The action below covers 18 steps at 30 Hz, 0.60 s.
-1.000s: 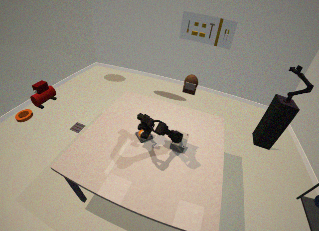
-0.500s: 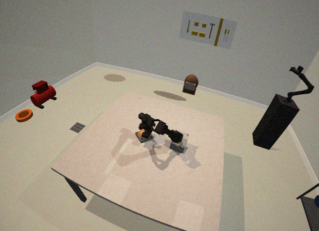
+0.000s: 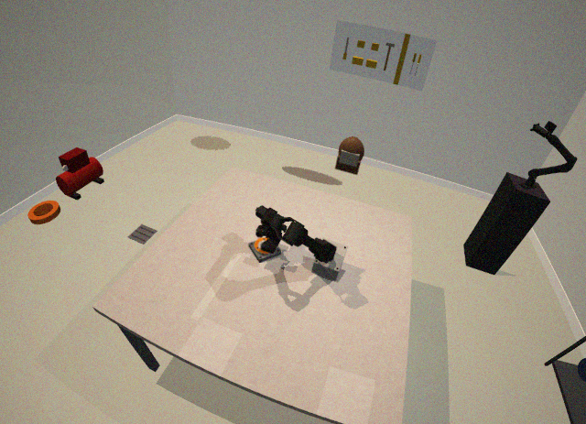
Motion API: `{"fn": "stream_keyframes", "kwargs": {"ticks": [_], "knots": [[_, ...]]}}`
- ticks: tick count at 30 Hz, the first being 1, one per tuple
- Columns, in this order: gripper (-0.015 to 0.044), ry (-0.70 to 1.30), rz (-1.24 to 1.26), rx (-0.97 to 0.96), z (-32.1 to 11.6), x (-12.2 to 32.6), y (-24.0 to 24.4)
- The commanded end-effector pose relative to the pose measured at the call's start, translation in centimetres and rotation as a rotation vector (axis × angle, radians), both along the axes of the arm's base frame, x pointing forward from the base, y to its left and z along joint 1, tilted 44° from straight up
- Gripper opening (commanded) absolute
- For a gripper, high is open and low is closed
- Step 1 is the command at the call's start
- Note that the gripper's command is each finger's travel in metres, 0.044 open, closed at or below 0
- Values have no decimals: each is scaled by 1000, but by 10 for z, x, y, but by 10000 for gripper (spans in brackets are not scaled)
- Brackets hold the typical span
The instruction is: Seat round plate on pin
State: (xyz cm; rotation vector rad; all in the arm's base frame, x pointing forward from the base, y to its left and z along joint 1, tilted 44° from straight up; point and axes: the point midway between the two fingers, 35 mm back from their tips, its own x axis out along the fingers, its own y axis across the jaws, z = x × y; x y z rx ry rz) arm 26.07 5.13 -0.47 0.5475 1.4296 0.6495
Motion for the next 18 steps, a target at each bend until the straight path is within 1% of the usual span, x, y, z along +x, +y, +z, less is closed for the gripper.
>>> {"fn": "stream_keyframes", "kwargs": {"ticks": [1, 18], "knots": [[0, 6, 1, -8, -4, -1, -3], [0, 6, 1, -8, -10, -1, -9]]}}
